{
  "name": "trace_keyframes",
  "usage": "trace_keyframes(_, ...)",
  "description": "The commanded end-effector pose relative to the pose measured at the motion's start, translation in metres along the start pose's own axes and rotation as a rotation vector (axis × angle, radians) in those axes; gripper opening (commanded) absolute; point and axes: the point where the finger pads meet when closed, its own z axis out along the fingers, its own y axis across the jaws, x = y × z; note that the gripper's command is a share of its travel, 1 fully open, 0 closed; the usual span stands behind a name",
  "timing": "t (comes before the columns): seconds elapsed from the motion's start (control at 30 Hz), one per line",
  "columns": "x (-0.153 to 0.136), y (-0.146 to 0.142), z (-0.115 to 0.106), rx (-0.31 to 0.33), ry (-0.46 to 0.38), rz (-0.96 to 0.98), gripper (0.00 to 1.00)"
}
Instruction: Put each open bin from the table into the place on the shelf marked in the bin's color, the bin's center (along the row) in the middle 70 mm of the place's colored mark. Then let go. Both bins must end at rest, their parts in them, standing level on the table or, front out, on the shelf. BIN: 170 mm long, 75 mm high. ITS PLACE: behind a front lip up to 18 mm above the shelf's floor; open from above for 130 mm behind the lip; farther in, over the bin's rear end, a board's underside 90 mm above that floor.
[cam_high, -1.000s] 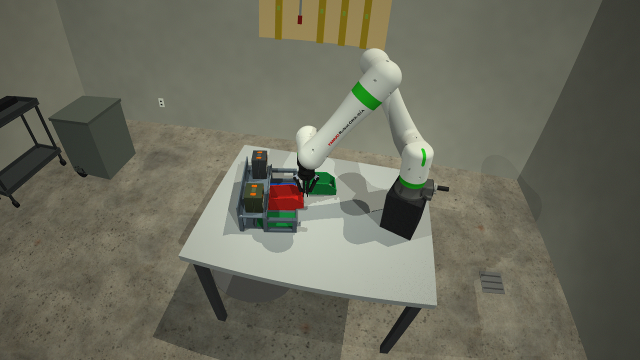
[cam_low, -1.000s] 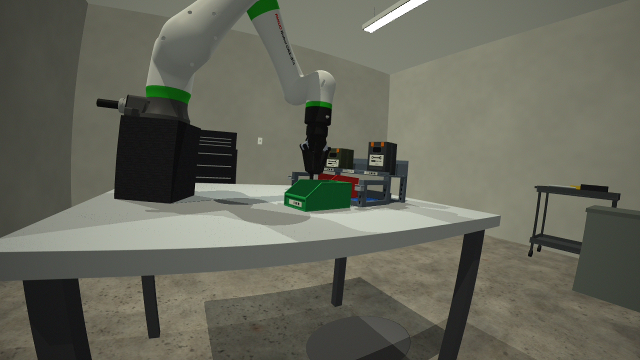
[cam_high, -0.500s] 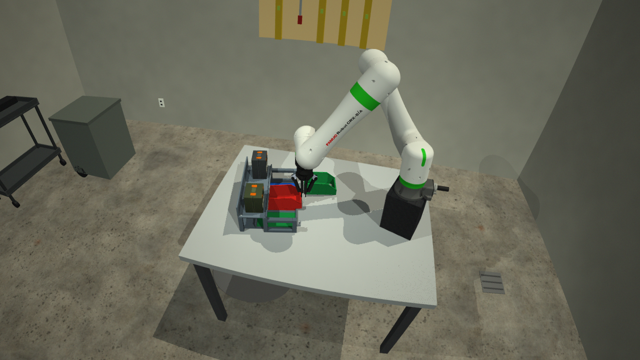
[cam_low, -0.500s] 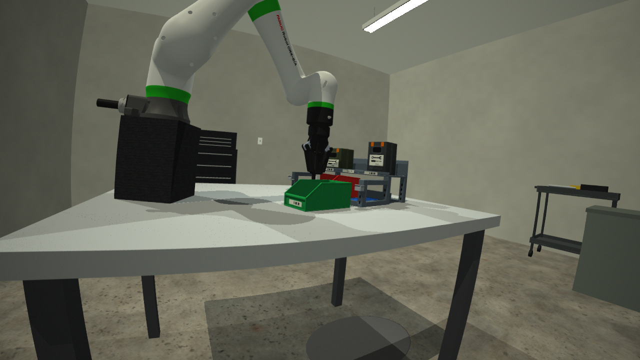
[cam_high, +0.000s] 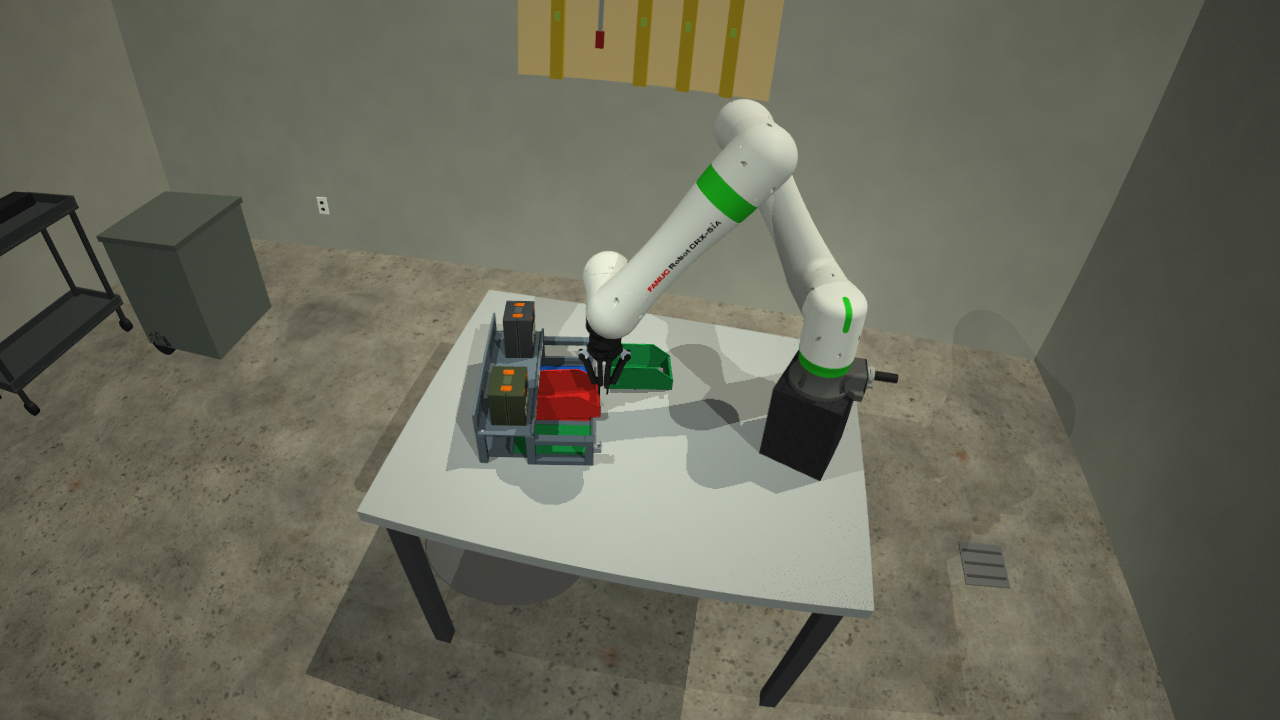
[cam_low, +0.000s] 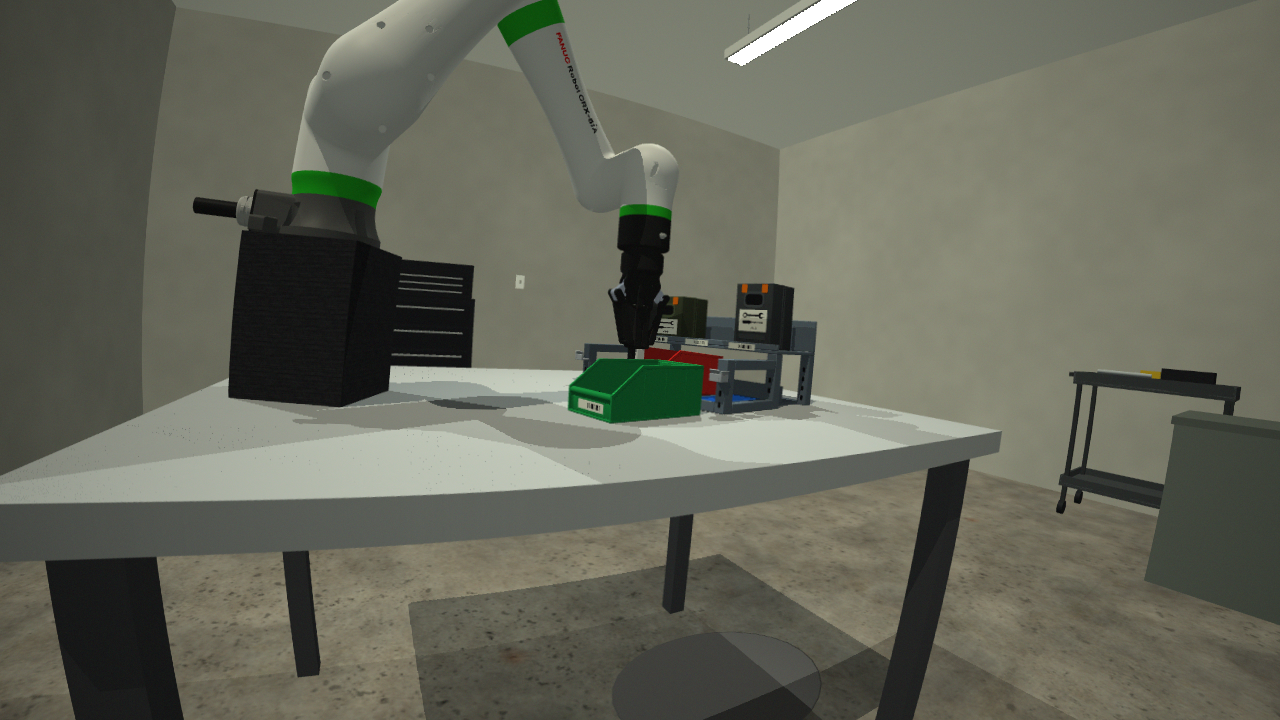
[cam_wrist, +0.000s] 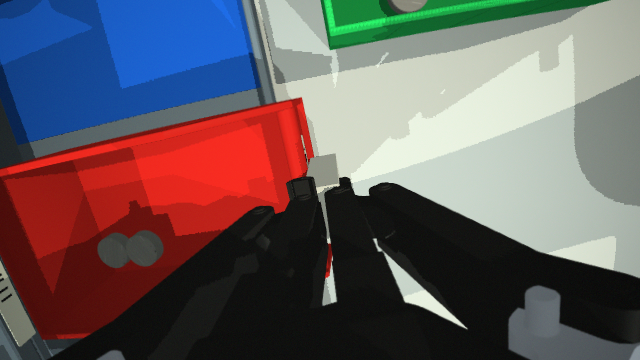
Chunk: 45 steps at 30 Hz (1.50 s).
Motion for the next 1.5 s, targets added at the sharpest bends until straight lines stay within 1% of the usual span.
trace_keyframes(0.0,0.0,-0.002,0.0,0.0,0.0,0.0,0.0)
trace_keyframes(1.47,0.0,-0.024,0.0,0.0,0.0,0.0,0.0)
